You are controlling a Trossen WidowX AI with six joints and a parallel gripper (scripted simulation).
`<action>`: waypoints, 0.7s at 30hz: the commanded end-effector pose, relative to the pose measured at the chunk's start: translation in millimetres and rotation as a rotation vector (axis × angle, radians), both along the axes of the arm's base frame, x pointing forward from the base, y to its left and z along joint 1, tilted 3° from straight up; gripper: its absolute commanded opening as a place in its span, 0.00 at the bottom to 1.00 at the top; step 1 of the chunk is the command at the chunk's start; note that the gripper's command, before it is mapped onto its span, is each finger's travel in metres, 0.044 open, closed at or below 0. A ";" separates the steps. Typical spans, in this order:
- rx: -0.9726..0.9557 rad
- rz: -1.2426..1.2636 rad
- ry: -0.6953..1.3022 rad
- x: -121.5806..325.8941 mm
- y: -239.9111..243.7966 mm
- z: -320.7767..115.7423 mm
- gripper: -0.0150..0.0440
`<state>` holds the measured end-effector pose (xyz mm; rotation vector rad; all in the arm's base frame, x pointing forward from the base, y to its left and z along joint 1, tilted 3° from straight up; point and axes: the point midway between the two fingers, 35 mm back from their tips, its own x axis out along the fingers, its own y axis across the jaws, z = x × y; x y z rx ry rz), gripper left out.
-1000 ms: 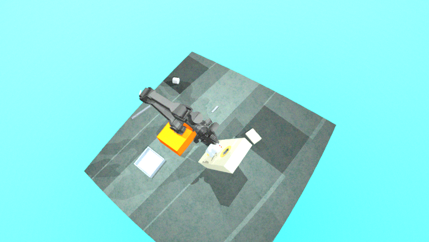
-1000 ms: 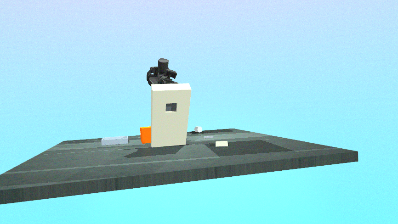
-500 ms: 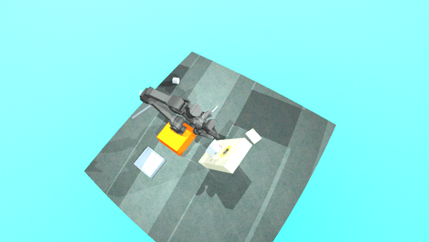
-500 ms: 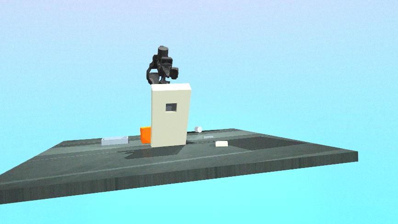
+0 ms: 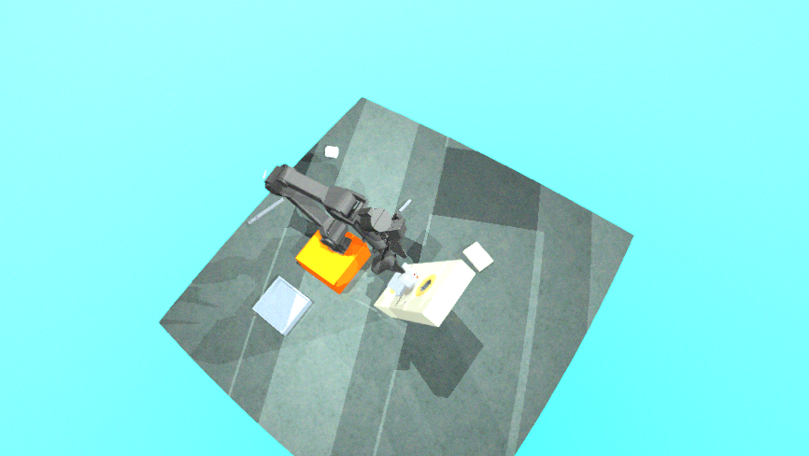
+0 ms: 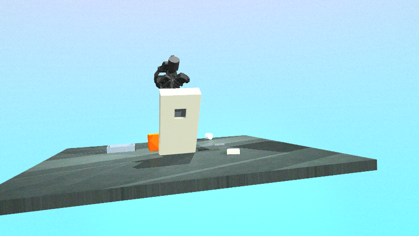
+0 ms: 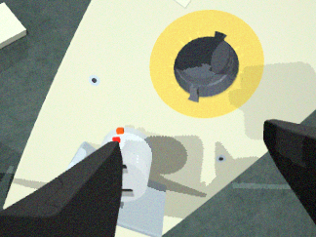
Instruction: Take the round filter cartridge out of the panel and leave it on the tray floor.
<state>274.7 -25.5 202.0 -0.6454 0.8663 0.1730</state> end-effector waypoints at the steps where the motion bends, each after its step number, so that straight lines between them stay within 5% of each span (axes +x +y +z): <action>1: 0.429 -0.611 0.127 -24.1 3.1 -58.3 0.77; 21: 0.429 -0.611 0.127 -17.4 1.9 -68.5 0.77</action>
